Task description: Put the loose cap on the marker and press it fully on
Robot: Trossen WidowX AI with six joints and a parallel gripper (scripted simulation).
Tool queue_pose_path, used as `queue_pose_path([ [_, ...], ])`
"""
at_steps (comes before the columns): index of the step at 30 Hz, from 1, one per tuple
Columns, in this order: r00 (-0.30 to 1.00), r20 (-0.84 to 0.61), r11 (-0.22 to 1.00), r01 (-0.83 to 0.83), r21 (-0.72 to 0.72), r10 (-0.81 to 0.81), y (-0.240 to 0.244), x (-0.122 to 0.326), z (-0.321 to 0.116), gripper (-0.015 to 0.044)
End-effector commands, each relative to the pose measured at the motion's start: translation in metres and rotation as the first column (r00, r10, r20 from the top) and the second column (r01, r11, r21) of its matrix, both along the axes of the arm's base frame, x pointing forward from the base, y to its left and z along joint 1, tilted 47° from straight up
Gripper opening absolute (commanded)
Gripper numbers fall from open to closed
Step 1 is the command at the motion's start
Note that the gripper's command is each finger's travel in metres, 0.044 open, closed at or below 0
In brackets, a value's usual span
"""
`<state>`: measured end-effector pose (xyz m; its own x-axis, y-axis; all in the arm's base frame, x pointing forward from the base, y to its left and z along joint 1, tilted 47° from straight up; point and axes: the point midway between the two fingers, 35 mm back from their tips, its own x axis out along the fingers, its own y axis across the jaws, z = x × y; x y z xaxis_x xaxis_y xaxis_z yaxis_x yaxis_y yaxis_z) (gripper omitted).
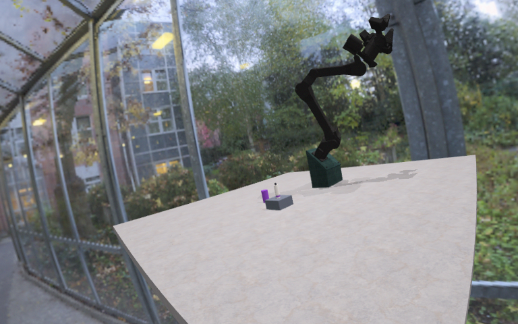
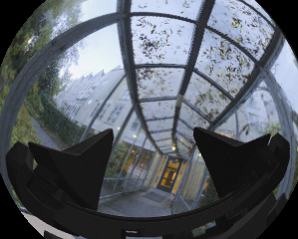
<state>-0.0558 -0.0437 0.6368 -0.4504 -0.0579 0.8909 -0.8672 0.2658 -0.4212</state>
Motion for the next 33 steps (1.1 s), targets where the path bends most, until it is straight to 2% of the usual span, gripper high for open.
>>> queue_pose_path([
  [1,1.000,0.002,1.000,0.008,-0.005,-0.008,0.002,-0.001,0.000,0.0374],
  [6,0.978,0.061,0.972,0.204,-0.119,-0.198,0.067,-0.017,-0.002,0.0242],
  [7,0.968,0.076,0.958,0.248,-0.144,-0.239,0.082,-0.019,-0.004,0.0238],
  [13,0.879,0.154,0.830,0.477,-0.290,-0.451,0.171,-0.008,-0.020,0.0238],
  [20,0.744,0.290,0.630,0.666,-0.399,-0.602,0.252,0.025,-0.049,0.0238],
  [27,0.551,0.446,0.327,0.812,-0.484,-0.706,0.318,0.094,-0.095,0.0238],
  [33,0.400,0.585,0.038,0.846,-0.532,-0.706,0.352,0.172,-0.149,0.0238],
])
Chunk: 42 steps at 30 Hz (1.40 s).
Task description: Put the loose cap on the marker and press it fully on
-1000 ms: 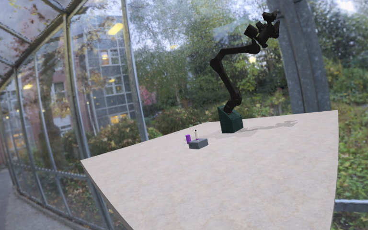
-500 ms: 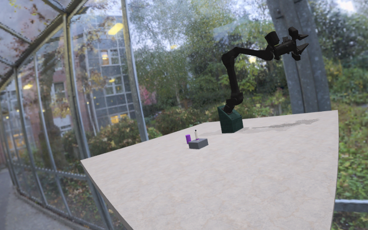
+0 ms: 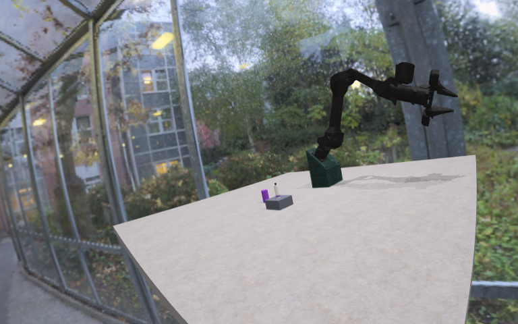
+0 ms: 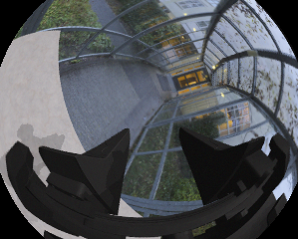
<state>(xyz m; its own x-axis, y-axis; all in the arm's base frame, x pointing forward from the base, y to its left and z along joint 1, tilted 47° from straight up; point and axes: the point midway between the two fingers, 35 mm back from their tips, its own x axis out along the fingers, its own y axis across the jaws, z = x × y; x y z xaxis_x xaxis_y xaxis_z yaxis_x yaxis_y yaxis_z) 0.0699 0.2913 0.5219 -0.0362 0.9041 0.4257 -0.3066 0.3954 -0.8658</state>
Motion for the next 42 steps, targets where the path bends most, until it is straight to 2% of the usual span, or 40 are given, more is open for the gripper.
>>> queue_pose_path([
  [1,0.987,-0.005,0.975,0.159,-0.157,-0.161,0.021,0.061,-0.044,0.0238],
  [11,0.893,-0.015,0.786,0.387,-0.483,-0.450,0.011,0.193,-0.149,0.0238],
  [16,0.829,-0.020,0.654,0.426,-0.625,-0.559,-0.019,0.249,-0.205,0.0238],
  [23,0.735,-0.036,0.472,0.396,-0.788,-0.677,-0.083,0.308,-0.285,0.0238],
  [27,0.678,-0.059,0.383,0.339,-0.859,-0.733,-0.129,0.329,-0.330,0.0238],
  [30,0.604,-0.134,0.378,0.296,-0.877,-0.785,-0.148,0.333,-0.345,0.0238],
  [34,0.536,-0.166,0.321,0.209,-0.924,-0.828,-0.192,0.340,-0.387,0.0238],
  [42,0.382,-0.260,0.274,-0.017,-0.961,-0.887,-0.288,0.324,-0.472,0.0238],
])
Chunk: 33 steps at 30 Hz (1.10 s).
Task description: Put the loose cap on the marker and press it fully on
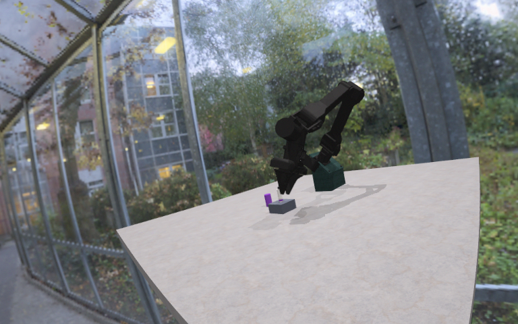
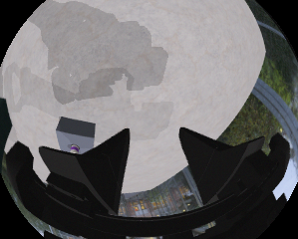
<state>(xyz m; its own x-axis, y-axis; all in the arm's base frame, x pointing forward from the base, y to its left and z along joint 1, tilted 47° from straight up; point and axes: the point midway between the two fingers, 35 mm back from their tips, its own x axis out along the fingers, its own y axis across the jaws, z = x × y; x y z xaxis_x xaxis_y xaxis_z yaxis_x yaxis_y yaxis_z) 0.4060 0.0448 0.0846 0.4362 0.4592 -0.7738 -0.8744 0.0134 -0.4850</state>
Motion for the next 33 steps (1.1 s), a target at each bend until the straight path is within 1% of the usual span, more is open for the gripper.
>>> queue_pose_path([
  [1,0.986,-0.156,0.998,0.066,-0.002,-0.065,-0.054,-0.018,-0.046,0.0238],
  [5,0.947,-0.300,0.991,0.129,0.020,-0.117,-0.097,-0.047,-0.085,0.0238],
  [7,0.920,-0.371,0.987,0.154,0.053,-0.124,-0.118,-0.065,-0.103,0.0238],
  [12,0.845,-0.523,0.951,0.244,0.191,-0.112,-0.161,-0.122,-0.141,0.0238],
  [15,0.812,-0.576,0.908,0.306,0.287,-0.092,-0.175,-0.153,-0.156,0.0238],
  [21,0.809,-0.581,0.900,0.315,0.301,-0.089,-0.178,-0.153,-0.158,0.0238],
  [25,0.809,-0.581,0.900,0.315,0.303,-0.088,-0.155,-0.149,-0.180,0.0238],
  [31,0.809,-0.581,0.900,0.315,0.303,-0.088,-0.151,-0.148,-0.183,0.0238],
  [33,0.809,-0.581,0.899,0.315,0.304,-0.087,-0.143,-0.146,-0.191,0.0238],
])
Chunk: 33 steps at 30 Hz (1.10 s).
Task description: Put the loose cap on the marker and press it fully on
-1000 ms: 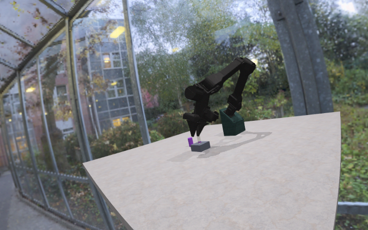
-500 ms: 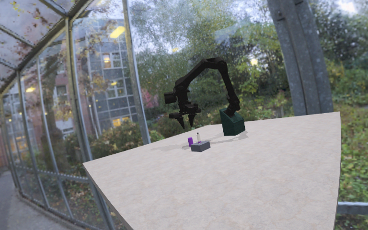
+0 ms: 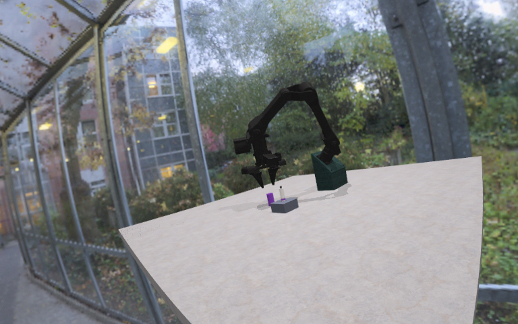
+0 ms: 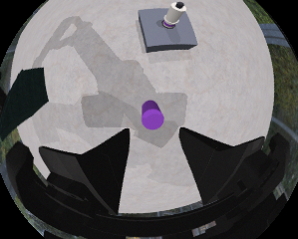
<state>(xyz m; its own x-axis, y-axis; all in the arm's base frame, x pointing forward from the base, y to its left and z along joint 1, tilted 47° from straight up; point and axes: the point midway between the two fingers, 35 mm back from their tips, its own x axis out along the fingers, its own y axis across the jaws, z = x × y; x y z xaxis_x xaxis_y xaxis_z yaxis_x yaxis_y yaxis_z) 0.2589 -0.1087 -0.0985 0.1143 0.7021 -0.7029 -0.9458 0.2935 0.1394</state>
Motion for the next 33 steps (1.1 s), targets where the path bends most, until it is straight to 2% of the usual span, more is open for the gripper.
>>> queue_pose_path([
  [1,1.000,-0.004,1.000,0.004,0.007,-0.004,0.011,0.001,-0.009,0.0238],
  [33,1.000,-0.004,1.000,0.004,0.009,-0.004,0.043,0.008,-0.040,0.0238],
])
